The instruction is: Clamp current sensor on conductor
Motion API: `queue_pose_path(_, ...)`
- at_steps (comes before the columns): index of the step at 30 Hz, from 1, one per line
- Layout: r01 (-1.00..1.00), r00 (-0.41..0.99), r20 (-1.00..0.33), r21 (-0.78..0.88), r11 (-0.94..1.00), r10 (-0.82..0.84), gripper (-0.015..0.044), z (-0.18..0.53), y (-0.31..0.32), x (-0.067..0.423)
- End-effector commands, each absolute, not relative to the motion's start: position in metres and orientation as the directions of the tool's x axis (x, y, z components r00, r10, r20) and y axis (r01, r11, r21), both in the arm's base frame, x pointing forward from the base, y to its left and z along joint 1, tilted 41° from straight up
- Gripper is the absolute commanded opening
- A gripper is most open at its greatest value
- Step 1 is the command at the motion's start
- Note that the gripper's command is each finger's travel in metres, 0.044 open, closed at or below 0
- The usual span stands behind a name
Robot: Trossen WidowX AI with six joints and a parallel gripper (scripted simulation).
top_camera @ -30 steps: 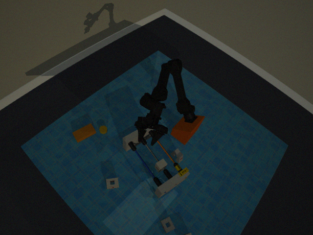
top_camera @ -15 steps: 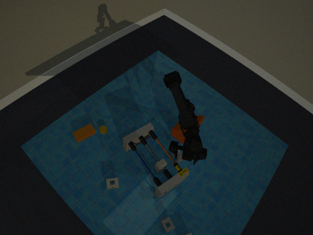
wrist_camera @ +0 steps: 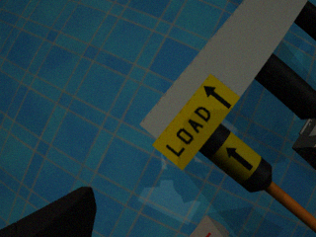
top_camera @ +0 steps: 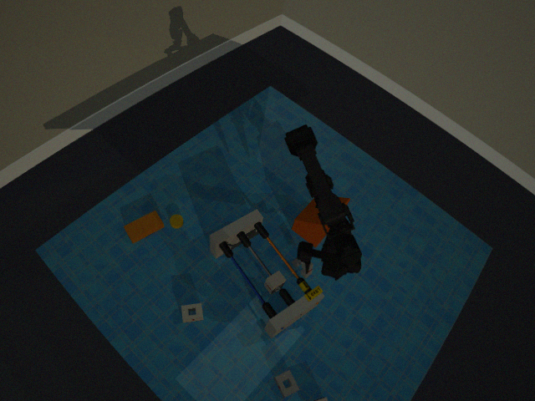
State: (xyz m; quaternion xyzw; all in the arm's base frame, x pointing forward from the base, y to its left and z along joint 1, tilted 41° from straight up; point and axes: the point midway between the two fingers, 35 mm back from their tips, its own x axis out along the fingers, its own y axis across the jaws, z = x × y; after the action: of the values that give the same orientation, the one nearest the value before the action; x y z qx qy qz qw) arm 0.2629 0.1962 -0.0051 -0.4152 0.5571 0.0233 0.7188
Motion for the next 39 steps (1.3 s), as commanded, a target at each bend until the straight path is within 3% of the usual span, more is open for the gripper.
queue_pose_path(1,-0.490,0.386,-0.817,-0.574,0.656,-0.427,0.0440,-0.003,0.198,0.265)
queue_pose_path(10,-0.445,0.362,-0.818,-0.574,0.687,-0.448,0.0440,-0.005,0.189,0.262)
queue_pose_path(14,-0.137,0.205,-0.803,-0.589,0.796,-0.559,0.0440,-0.015,0.136,0.240)
queue_pose_path(18,0.153,0.059,-0.769,-0.623,0.767,-0.637,0.0440,-0.017,0.095,0.215)
queue_pose_path(39,0.167,0.052,-0.767,-0.624,0.763,-0.639,0.0440,-0.036,0.079,0.217)
